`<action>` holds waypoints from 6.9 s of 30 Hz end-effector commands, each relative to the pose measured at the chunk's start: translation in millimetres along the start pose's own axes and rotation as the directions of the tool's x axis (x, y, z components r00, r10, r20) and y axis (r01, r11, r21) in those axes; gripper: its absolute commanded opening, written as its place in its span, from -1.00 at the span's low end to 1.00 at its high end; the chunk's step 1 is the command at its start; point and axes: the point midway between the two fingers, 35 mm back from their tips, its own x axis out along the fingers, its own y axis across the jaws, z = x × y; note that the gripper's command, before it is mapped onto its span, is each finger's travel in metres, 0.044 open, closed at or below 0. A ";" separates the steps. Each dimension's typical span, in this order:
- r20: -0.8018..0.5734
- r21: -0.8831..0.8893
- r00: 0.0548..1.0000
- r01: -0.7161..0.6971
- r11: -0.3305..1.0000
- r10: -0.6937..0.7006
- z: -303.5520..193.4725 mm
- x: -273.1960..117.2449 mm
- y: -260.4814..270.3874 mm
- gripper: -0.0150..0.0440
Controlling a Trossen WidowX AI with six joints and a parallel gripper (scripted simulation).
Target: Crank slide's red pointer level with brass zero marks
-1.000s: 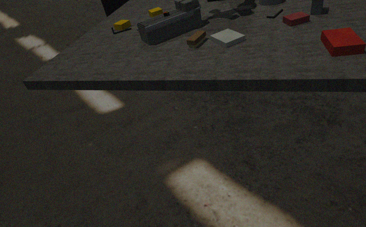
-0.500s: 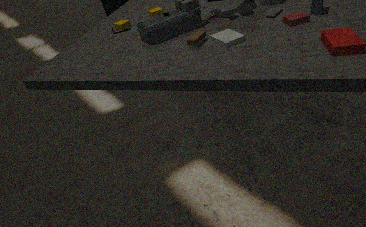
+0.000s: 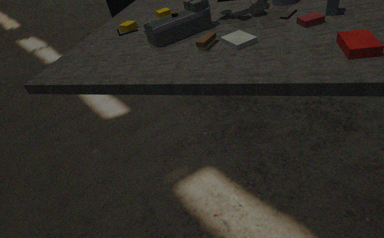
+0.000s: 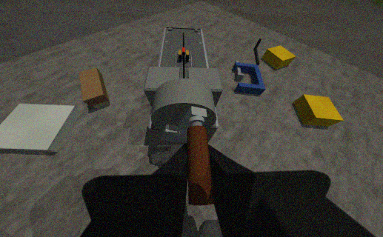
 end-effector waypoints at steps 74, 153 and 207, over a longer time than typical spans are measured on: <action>0.002 0.008 1.000 -0.027 1.000 0.027 -20.4 19.6 42.1 -0.49; 0.001 0.007 1.000 -0.026 1.000 0.026 -41.8 42.2 25.9 -0.49; 0.002 0.006 1.000 -0.025 1.000 0.025 -44.3 45.4 19.5 -0.49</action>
